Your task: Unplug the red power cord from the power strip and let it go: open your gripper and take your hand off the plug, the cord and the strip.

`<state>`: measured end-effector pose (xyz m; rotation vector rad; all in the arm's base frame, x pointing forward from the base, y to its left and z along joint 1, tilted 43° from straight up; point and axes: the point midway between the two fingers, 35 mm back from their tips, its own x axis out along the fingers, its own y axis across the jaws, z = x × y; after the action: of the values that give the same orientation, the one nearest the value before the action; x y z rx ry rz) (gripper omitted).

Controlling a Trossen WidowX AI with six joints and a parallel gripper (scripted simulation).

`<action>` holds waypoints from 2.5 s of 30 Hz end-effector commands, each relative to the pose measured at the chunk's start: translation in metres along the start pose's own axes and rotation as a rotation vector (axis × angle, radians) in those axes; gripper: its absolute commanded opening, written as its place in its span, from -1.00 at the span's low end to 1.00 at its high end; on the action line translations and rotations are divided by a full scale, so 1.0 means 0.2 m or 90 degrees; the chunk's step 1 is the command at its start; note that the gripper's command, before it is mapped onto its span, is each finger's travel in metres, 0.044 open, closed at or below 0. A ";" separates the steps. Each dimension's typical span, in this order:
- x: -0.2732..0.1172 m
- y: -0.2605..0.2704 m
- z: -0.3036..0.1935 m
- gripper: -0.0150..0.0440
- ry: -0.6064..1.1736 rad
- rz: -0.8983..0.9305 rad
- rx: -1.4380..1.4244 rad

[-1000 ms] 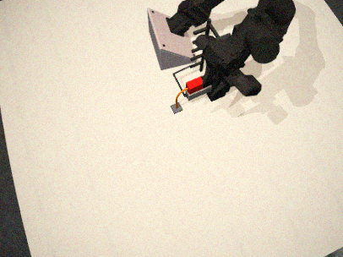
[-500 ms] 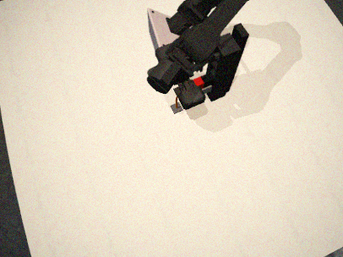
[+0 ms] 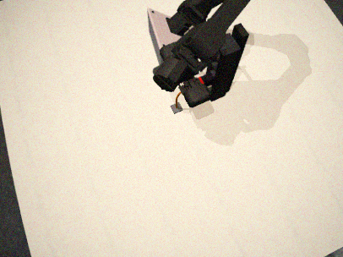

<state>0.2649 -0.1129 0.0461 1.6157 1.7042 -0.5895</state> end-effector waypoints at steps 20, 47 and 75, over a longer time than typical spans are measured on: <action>0.02 0.00 -0.14 0.05 0.004 -0.001 0.002; 0.05 0.00 -0.11 -0.49 0.002 -0.001 0.000; 0.03 0.00 0.11 -0.49 0.000 -0.001 0.001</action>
<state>0.2687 -0.1100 0.0339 1.6001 1.7257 -0.5678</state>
